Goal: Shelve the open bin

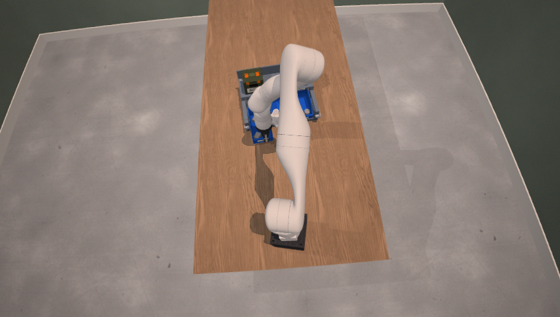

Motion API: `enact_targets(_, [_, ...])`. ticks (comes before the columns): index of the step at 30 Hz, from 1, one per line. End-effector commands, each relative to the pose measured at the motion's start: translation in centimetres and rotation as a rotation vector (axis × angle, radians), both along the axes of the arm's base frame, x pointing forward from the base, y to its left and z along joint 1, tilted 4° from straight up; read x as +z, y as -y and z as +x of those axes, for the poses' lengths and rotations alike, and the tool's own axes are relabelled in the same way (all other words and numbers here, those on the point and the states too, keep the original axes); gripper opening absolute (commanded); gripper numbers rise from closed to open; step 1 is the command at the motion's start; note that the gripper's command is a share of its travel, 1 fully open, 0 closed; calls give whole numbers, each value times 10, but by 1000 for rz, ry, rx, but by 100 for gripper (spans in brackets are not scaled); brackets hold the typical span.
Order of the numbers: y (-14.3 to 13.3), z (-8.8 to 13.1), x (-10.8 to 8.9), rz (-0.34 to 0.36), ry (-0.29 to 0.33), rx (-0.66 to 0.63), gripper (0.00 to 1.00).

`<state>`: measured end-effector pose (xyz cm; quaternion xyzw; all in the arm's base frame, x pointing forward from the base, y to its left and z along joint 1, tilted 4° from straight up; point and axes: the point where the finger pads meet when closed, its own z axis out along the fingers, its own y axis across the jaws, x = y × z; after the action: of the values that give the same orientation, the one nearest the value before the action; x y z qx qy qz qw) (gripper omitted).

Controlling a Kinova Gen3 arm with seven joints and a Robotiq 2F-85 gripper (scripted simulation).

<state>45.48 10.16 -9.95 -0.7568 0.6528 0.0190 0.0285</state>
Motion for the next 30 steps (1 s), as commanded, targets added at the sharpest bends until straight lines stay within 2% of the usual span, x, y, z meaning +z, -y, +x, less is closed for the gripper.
enact_targets(1, [-1,6,2,1,5,0,10])
enact_targets(30, [-2,17,1,0,3,0,10])
